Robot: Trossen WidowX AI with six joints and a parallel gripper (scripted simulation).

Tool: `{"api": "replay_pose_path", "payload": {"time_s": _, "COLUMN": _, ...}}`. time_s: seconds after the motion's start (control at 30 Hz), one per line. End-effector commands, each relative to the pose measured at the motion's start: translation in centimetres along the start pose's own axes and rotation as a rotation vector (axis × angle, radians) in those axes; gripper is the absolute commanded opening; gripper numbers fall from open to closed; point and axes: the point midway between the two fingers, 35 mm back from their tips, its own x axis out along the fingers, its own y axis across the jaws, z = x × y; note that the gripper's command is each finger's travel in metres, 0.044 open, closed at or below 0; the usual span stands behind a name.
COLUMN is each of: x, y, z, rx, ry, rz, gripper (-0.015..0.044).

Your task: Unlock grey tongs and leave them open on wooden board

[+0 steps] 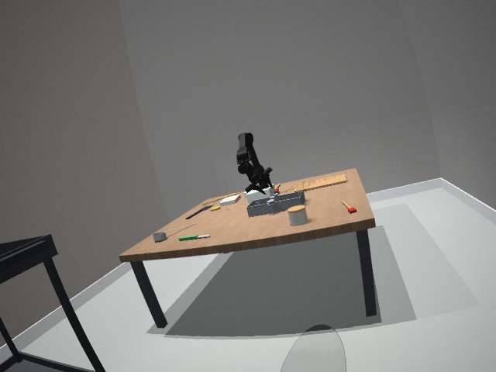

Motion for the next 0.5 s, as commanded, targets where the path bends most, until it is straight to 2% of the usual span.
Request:
{"api": "replay_pose_path", "payload": {"time_s": 0.0, "x": 0.4, "y": 0.3, "z": 0.1, "rx": 0.01, "ry": 0.011, "rz": 0.004, "gripper": 0.026}}
{"api": "replay_pose_path", "payload": {"time_s": 0.47, "x": 1.9, "y": 0.3, "z": 0.3, "rx": 0.009, "ry": 0.011, "rz": 0.005, "gripper": 0.026}}
